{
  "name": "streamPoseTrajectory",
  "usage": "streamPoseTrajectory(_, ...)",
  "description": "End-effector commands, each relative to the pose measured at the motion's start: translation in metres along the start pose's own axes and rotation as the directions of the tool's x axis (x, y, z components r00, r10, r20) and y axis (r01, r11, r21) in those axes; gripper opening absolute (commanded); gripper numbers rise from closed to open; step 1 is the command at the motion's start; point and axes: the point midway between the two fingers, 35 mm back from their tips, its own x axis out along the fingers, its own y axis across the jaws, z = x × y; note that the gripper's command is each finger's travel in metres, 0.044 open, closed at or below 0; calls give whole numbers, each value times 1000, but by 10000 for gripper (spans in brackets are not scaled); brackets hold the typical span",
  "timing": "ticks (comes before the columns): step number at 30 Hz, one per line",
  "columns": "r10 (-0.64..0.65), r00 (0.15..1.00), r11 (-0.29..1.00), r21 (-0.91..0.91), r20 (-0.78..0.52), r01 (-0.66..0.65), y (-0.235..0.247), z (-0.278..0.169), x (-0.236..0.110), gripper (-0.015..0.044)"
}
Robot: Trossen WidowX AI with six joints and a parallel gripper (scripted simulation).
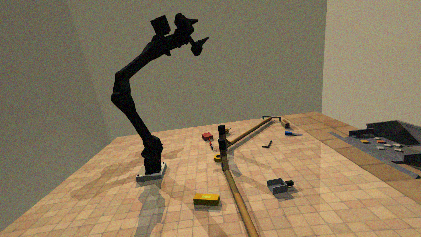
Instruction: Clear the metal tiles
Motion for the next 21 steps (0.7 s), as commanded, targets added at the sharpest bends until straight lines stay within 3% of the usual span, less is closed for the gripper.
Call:
streamPoseTrajectory(1,-40,999,994,-104,-34,36,-10,-9,-13,440)
streamPoseTrajectory(21,-214,954,808,-587,-209,53,-63,-53,-82,440)
